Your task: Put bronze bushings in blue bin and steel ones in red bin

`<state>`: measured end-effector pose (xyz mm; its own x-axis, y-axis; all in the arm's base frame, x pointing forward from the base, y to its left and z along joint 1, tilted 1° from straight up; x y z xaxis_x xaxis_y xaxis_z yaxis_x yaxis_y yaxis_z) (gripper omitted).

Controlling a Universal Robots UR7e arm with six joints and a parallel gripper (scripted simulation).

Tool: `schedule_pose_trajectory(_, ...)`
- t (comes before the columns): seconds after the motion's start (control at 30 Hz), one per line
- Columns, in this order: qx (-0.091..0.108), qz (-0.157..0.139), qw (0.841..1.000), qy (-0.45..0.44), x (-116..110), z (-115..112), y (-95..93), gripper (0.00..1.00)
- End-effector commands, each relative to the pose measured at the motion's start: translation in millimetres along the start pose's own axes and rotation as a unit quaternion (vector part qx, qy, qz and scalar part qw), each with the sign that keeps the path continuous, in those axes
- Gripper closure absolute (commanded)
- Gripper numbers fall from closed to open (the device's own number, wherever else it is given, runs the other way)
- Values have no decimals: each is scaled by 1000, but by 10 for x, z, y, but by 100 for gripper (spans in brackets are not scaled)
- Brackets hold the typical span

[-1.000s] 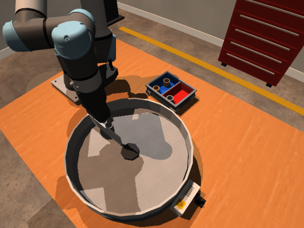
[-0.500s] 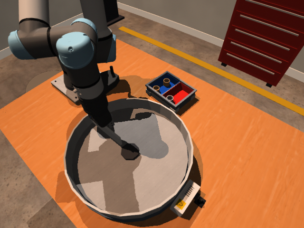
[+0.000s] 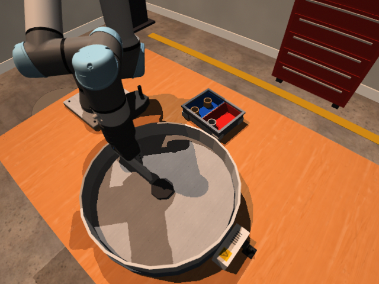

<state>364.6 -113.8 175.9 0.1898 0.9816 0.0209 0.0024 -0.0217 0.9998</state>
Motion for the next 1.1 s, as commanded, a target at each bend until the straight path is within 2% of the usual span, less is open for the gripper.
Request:
schedule_pose_trajectory(0.0,-1,0,1000,0,-1,2,-36,60)
schedule_pose_trajectory(1.07,-1,0,1000,0,-1,3,-240,60)
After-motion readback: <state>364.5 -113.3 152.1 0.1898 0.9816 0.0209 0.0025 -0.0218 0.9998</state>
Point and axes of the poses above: the point where the finger pads meet when closed, its own y axis back along the fingers, its own z axis across the jaws, x = y × z, the point moved 10 cm from there along y, back along the fingers, and after that the axes turned 11 degrees about -y, right-handed, at the moved point
